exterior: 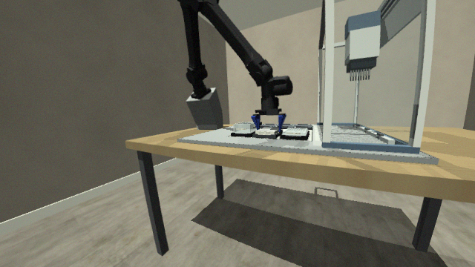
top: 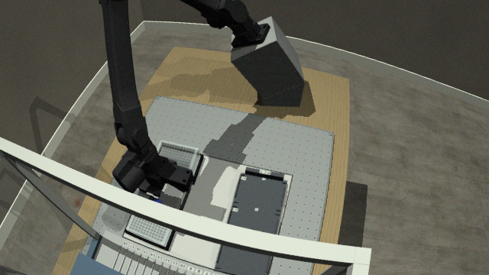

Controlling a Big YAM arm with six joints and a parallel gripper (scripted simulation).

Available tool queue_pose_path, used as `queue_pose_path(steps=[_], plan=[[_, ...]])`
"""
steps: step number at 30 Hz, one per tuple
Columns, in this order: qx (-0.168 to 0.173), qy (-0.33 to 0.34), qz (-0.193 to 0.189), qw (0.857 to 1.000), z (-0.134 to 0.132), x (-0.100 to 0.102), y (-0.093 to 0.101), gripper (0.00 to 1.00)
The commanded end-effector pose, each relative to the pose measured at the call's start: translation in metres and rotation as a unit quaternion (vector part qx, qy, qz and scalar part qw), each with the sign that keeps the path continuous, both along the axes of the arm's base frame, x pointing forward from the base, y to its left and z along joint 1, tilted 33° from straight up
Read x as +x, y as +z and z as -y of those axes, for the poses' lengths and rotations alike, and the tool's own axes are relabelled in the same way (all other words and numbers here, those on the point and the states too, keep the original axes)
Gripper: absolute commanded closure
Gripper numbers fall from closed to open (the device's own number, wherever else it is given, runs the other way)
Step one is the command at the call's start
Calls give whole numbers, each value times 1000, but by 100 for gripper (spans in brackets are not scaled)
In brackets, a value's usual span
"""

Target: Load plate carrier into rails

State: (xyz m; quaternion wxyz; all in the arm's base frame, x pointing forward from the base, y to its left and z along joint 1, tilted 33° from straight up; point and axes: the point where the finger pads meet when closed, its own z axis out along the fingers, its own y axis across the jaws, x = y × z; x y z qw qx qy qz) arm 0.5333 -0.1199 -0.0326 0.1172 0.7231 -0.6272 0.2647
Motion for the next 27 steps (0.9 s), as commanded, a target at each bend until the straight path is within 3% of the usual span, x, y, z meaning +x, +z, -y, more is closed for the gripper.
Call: queue_pose_path(steps=[1, 9, 10, 27], plan=[[0, -1, 3, 1000, 9, 12, 1, 0], [0, -1, 3, 1000, 9, 12, 1, 0], [2, -1, 8, 1000, -4, 13, 8, 100], [0, 3, 10, 1000, -4, 9, 10, 100]])
